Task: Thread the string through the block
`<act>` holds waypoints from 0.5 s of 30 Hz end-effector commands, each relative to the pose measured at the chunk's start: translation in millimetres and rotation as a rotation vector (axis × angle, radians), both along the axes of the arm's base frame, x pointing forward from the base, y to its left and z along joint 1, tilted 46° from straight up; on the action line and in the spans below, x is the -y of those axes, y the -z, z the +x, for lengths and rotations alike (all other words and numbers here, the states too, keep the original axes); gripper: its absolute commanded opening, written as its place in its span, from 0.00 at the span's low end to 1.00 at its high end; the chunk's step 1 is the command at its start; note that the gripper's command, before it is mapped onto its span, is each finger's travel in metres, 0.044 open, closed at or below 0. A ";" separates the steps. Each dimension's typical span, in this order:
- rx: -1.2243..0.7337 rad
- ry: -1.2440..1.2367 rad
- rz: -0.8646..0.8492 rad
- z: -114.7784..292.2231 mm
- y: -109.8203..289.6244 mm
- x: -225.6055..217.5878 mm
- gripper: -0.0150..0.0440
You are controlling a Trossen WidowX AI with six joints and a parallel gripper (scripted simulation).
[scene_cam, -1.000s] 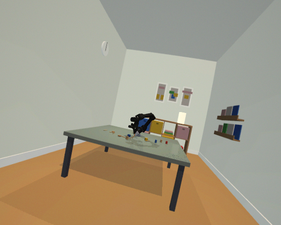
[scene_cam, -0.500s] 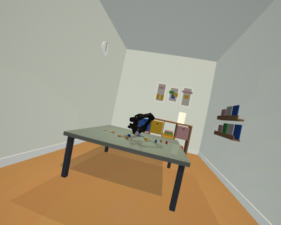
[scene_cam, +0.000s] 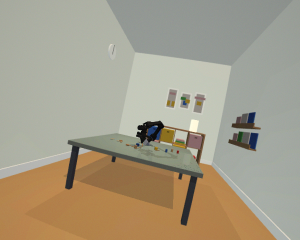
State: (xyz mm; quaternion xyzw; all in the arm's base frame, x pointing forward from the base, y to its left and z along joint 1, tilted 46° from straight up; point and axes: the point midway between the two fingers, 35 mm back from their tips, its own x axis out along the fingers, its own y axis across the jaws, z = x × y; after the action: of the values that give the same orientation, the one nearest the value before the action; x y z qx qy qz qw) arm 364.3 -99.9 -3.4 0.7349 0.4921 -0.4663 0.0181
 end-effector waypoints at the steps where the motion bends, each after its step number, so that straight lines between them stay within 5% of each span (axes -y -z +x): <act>1: 0.014 -0.009 0.004 3.3 -0.2 -0.1 0.25; 15: 0.015 -0.008 0.004 16.1 -9.9 -7.7 0.25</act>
State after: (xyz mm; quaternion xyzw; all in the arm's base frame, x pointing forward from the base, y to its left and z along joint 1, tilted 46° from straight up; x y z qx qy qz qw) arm 375.7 -94.3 3.0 0.7345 0.4958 -0.4627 0.0226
